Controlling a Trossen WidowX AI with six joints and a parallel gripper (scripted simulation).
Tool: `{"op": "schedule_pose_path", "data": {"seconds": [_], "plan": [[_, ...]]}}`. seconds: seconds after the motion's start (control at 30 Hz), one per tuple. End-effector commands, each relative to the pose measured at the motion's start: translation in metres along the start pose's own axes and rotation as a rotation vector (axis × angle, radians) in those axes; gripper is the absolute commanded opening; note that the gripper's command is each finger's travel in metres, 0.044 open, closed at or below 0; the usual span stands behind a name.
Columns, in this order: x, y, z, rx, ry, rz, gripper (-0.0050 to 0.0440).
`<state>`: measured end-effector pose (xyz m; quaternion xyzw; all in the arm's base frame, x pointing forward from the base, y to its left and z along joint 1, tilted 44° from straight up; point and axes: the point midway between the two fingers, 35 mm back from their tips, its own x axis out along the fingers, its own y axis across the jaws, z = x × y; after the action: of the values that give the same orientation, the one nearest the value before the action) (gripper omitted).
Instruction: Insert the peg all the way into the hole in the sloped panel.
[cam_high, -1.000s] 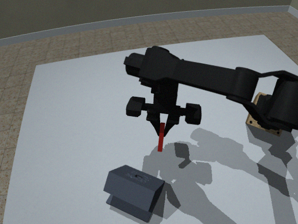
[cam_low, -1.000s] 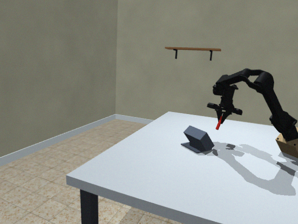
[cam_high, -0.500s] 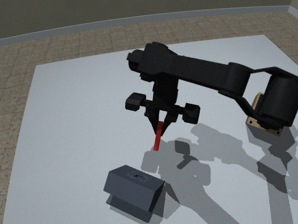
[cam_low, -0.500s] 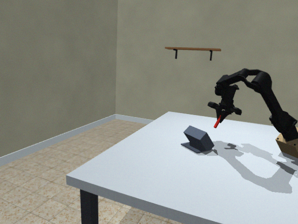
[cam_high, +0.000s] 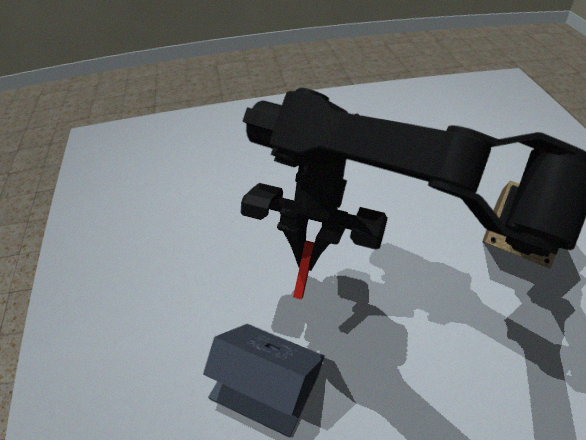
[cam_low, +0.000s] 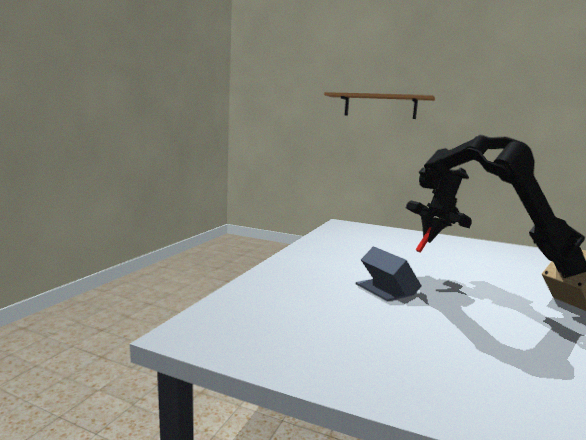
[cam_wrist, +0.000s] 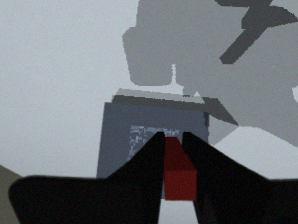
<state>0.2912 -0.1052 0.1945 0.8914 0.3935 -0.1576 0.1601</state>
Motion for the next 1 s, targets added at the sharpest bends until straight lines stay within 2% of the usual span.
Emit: {"op": "schedule_pose_path", "data": {"seconds": [0.0, 0.97], "plan": [[0.001, 0.001, -0.006, -0.005, 0.007, 0.010, 0.0000], [0.016, 0.008, -0.017, 0.047, 0.055, 0.036, 0.0000]]}}
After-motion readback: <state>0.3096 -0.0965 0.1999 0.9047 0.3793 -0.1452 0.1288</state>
